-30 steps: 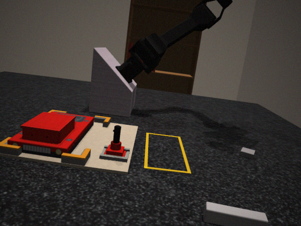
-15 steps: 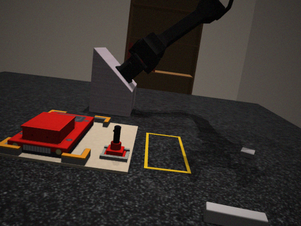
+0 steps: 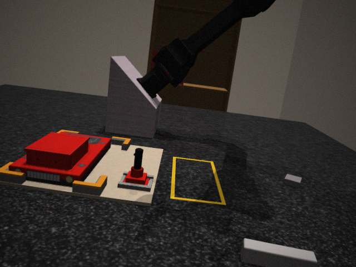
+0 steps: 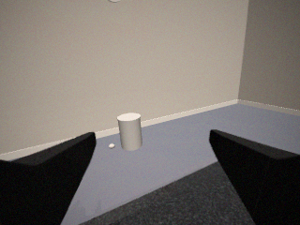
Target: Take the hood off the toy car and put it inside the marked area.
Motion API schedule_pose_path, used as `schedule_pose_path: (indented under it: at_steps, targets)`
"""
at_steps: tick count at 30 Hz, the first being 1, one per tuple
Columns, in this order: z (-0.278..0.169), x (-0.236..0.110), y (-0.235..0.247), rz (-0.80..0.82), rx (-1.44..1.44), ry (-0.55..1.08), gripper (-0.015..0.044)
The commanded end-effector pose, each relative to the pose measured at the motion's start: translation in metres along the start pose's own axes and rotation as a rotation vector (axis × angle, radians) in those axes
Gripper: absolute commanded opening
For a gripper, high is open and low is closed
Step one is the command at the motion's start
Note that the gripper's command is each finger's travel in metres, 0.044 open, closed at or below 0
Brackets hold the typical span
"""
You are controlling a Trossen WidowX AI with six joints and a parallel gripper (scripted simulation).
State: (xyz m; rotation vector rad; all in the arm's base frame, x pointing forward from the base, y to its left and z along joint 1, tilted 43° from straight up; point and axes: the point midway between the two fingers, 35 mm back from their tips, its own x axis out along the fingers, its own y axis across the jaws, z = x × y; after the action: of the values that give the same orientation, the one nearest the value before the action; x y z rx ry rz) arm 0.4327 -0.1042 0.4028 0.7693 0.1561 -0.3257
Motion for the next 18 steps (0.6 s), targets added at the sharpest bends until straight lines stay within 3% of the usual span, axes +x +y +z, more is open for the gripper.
schedule_pose_path:
  at_steps: [1,10,18]
  targets:
    - [-0.033,0.028,-0.028,-0.059,-0.111,0.14,0.044]
    - [-0.11,0.071,-0.093,-0.13,-0.319,0.477,0.044]
    - [-0.182,0.086,-0.155,-0.112,-0.449,0.811,0.044]
